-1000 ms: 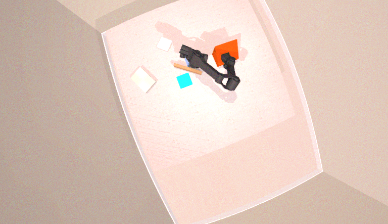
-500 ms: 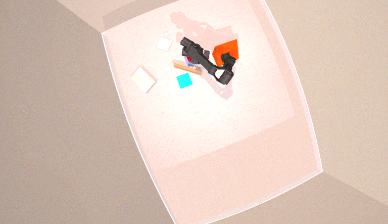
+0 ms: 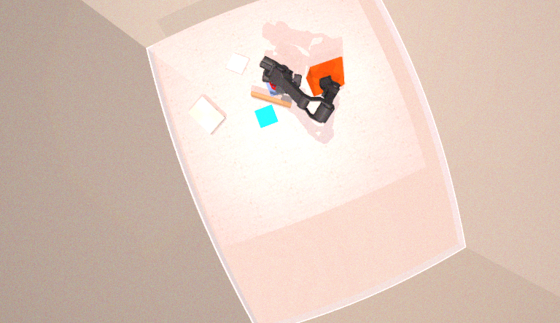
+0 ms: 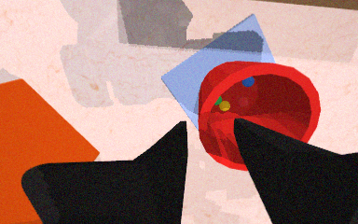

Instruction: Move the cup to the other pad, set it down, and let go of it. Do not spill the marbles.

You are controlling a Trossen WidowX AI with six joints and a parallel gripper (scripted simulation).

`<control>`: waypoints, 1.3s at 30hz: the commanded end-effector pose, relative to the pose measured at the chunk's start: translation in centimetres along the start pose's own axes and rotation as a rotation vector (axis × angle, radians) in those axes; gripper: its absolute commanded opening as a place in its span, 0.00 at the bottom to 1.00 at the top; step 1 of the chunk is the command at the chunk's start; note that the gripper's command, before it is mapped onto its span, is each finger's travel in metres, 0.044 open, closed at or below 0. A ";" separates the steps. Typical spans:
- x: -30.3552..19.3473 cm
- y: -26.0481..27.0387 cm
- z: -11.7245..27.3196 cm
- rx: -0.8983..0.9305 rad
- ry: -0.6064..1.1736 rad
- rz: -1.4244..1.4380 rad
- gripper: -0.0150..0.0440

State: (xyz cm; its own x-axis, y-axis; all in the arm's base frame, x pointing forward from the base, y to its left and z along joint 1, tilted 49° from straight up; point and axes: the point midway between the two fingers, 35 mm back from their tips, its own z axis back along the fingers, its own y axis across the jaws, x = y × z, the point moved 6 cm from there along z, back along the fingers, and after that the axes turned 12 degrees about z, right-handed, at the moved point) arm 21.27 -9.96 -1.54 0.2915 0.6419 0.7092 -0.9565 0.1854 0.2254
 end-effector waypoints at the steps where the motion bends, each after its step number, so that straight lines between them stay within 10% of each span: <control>1: 0.0 0.1 -0.8 0.005 -0.005 -0.005 0.50; 24: 0.1 0.3 -3.7 0.006 -0.008 -0.004 0.50; 39: 0.1 0.2 -3.5 0.005 -0.005 -0.001 0.27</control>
State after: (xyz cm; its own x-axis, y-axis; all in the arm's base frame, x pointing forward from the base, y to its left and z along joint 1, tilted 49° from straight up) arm 21.03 -7.26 -3.82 0.2922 0.6383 0.7122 -0.9562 0.1828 0.2285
